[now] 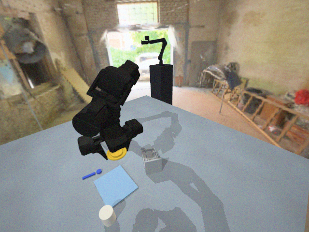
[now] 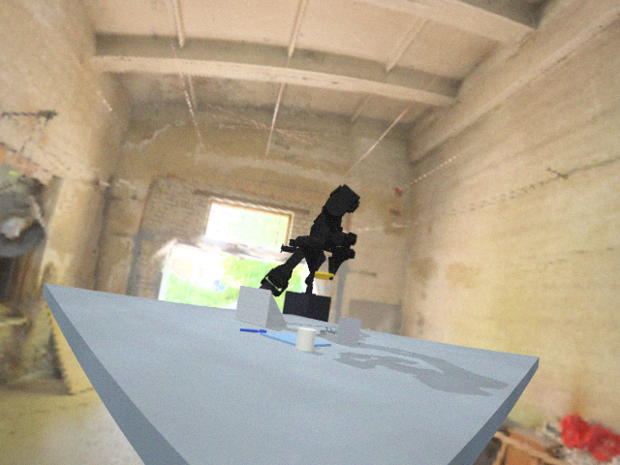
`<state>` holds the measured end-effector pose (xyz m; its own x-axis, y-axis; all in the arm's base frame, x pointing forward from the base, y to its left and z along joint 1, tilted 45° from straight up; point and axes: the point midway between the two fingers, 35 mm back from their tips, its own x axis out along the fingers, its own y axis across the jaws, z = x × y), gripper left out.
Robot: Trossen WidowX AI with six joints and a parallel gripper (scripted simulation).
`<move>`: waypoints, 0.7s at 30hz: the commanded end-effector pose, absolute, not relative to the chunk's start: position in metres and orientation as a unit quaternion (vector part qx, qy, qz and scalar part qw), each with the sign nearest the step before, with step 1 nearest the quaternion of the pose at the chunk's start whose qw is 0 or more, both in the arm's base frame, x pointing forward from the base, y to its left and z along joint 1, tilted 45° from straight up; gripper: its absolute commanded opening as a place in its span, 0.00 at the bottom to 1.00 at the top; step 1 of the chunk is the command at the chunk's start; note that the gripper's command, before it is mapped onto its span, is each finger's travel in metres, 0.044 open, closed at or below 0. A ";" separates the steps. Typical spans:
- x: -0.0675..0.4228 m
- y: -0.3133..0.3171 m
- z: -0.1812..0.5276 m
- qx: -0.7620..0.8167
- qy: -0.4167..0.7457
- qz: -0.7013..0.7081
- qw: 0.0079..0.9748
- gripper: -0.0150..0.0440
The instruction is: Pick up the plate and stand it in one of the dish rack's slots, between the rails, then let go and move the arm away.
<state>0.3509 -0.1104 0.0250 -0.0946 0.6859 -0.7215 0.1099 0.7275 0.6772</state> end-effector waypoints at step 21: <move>0.311 -0.049 0.110 0.501 0.731 -0.066 0.459 0.25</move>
